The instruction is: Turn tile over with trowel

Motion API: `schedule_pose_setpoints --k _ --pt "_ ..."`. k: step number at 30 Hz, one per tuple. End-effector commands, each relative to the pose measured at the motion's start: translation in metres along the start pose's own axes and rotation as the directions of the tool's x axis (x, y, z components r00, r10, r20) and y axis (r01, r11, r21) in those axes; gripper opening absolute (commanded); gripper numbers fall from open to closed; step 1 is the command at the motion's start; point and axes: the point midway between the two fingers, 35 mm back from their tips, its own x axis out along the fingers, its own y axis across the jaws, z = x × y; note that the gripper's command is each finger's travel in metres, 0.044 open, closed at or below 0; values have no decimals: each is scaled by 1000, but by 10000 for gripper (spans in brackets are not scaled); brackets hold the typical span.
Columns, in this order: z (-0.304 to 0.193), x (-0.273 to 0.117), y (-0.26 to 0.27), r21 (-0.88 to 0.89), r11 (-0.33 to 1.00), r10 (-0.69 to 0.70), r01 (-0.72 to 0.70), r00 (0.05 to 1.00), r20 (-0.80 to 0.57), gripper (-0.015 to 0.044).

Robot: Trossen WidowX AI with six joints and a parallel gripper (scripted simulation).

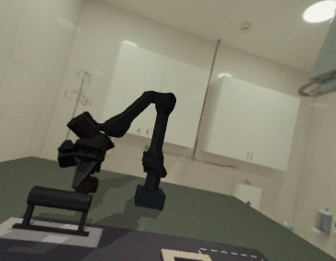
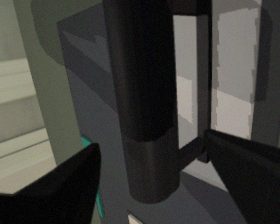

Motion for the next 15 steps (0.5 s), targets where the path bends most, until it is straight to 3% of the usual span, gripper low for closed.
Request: schedule_pose_setpoints --k 1,15 --pt "1 6 0 3 1000 -4 4 1000 2 300" --pt "2 29 0 3 1000 -3 3 1000 2 300"
